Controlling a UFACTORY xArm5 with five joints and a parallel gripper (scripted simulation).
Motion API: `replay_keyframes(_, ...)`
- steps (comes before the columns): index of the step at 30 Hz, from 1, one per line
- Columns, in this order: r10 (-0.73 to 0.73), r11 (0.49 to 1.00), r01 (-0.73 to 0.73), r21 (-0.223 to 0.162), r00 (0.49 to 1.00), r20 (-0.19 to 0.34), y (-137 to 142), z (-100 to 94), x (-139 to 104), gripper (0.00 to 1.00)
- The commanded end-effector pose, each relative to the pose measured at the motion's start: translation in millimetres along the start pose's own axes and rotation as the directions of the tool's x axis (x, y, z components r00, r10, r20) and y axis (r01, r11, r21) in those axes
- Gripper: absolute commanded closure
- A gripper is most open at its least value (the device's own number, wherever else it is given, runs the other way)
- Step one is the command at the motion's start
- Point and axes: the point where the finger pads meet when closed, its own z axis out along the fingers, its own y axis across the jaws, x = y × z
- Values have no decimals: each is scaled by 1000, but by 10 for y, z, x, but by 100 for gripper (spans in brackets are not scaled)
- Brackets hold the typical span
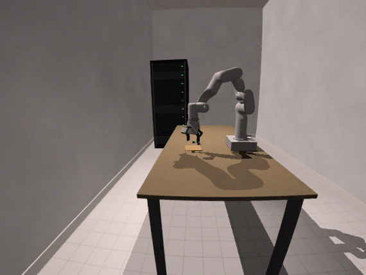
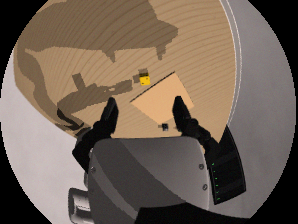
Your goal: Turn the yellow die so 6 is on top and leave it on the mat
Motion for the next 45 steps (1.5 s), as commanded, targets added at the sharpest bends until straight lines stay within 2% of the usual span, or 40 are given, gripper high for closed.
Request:
replay_keyframes(1, -117, 993, 117, -3, 993, -3, 8, 6, 11, 0)
replay_keyframes(10, -143, 990, 143, -3, 990, -3, 8, 10, 11, 0)
replay_keyframes(11, -143, 990, 143, -3, 990, -3, 8, 10, 11, 64)
replay_keyframes(45, -143, 990, 143, -3, 990, -3, 8, 10, 11, 64)
